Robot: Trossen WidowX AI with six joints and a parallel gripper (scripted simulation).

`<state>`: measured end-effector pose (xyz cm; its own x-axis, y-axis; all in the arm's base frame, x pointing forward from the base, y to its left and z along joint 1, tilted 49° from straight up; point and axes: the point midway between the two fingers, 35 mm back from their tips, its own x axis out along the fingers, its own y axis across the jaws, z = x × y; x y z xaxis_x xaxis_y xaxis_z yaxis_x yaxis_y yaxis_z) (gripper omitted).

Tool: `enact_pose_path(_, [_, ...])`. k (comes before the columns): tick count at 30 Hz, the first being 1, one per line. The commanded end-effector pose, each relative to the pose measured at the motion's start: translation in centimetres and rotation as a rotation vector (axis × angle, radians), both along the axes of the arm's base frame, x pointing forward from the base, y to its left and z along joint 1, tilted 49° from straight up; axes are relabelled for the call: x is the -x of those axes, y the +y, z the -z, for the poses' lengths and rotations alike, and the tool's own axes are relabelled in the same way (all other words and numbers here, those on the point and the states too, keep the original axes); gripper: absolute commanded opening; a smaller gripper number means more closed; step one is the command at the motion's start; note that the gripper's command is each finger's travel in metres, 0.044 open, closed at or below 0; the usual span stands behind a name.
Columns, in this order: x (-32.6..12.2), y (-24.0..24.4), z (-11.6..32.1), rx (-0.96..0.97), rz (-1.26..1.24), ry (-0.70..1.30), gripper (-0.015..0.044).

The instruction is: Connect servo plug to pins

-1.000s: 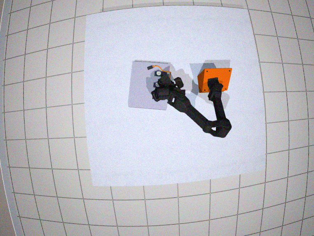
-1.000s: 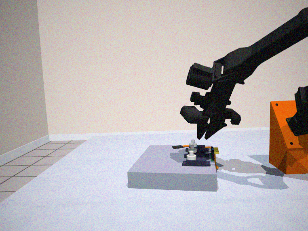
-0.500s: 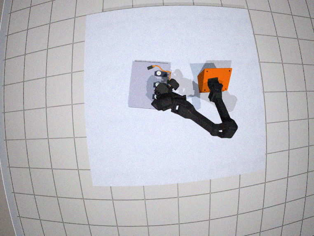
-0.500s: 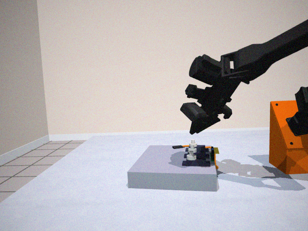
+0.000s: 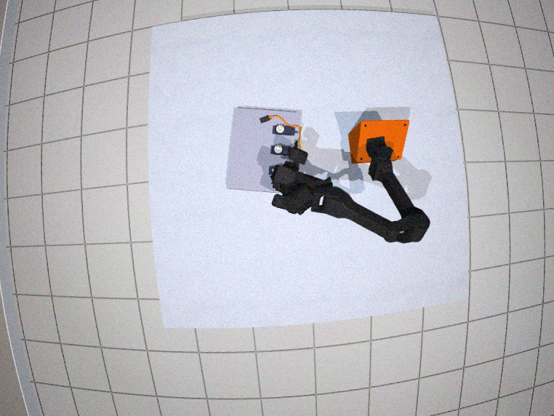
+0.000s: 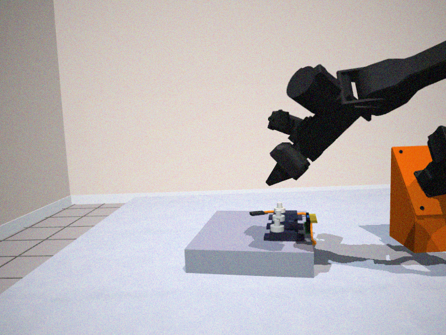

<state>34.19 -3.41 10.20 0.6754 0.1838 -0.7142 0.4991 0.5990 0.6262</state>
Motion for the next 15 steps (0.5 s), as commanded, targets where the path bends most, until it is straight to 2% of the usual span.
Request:
enact_pose_path(1, [-0.3,0.1,-1.2,0.064,-0.033,-0.060,0.0115])
enact_pose_path(15, [-1.1,0.9,-6.9,0.321,-0.140,-0.310,0.0115])
